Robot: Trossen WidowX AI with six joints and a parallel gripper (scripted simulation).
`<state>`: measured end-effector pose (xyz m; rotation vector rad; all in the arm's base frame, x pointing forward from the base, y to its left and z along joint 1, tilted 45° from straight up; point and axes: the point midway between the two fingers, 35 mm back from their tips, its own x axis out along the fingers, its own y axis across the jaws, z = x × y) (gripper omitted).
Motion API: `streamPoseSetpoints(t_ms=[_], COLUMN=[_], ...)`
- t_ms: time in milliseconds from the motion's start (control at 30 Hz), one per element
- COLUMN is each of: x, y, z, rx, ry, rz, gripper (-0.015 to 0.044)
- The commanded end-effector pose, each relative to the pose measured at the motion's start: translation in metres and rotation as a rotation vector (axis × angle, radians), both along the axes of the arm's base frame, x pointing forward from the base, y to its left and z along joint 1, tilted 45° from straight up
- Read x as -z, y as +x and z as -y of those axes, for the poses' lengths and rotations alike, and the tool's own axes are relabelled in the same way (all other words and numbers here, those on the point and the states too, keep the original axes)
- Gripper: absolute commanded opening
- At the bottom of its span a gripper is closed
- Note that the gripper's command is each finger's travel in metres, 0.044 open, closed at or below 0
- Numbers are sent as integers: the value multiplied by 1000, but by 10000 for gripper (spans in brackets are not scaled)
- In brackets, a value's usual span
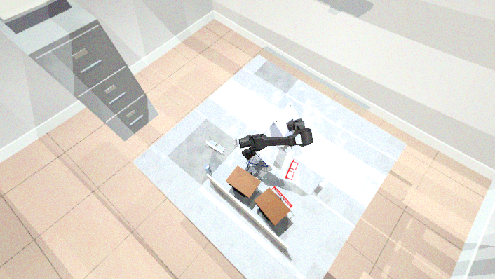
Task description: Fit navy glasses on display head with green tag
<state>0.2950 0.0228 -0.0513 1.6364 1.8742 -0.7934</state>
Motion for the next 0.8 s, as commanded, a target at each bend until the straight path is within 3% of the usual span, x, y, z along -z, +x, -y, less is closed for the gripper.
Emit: streamPoseSetpoints(t_ms=[0, 767], x=[8, 33], y=[-6, -16], z=[-9, -35], rx=[-1, -1], ry=[8, 11], rz=[-17, -18], gripper=[120, 120])
